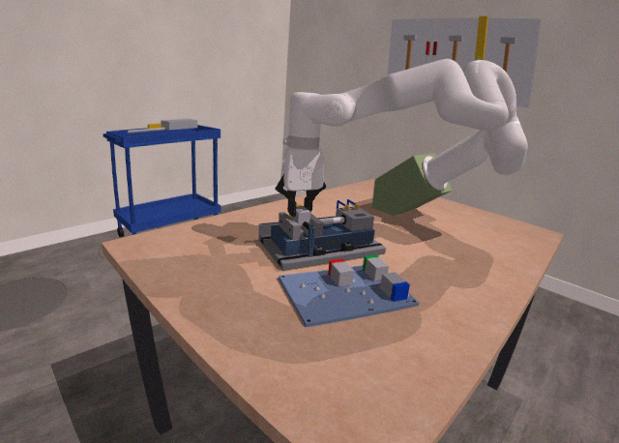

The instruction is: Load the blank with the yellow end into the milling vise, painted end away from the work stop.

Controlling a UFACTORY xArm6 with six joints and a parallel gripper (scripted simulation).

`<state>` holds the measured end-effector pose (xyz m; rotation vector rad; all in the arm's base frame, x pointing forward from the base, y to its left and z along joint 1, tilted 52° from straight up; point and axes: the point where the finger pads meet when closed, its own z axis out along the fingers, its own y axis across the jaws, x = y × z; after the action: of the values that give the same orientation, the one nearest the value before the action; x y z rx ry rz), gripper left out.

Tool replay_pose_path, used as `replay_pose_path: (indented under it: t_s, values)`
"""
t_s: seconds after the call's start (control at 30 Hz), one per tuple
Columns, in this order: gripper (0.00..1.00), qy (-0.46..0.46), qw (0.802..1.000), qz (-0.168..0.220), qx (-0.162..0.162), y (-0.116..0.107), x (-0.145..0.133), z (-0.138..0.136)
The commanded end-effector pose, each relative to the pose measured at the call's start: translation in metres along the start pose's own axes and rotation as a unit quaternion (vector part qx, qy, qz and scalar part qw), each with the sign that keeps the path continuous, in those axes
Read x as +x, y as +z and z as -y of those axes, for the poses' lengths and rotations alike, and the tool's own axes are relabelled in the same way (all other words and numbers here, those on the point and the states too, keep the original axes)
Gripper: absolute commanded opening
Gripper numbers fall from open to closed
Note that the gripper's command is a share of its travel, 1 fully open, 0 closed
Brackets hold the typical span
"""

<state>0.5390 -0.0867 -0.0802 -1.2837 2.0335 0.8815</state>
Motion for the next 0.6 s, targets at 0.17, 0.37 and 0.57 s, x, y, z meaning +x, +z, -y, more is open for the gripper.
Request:
replay_pose_path:
  t_s: [0.17,0.37,0.57]
  values:
    - [0.0,-0.001,1.0,0.0,0.002,-0.002,-0.0014,0.0019]
    - [0.0,-0.001,1.0,0.0,0.002,-0.0019,-0.0038,0.0031]
    - [0.0,-0.001,1.0,0.0,0.002,-0.0019,-0.0042,0.0033]
